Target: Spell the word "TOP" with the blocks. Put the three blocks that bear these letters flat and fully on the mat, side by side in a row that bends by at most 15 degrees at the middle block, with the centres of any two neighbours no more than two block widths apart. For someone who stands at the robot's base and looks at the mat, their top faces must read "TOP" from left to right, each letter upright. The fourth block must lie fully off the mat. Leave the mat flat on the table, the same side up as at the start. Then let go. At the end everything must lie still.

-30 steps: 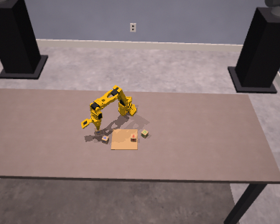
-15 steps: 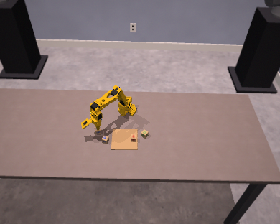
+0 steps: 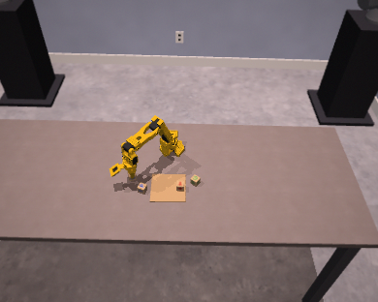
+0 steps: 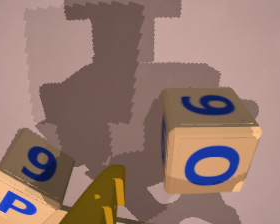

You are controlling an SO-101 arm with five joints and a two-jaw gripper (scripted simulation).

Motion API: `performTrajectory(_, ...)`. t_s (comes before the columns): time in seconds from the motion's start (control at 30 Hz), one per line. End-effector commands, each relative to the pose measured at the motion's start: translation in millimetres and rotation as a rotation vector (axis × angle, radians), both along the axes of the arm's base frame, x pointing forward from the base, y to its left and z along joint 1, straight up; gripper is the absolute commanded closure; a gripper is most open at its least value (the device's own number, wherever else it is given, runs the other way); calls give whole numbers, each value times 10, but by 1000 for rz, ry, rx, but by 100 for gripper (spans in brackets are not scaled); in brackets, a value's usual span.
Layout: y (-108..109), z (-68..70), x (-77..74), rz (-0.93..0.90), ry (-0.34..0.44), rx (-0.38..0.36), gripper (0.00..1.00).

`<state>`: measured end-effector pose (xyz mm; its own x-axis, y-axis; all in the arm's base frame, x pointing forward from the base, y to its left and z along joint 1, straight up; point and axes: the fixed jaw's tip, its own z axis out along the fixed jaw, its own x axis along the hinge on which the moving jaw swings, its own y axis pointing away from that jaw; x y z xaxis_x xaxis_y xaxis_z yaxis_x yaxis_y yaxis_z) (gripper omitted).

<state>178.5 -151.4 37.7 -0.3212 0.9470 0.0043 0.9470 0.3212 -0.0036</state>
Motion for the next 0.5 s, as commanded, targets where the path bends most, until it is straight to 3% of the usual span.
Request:
performTrajectory(0.0,-81,111,71,-9,-78,-69,65)
performTrajectory(0.47,-82,-20,72,-9,-78,-69,65)
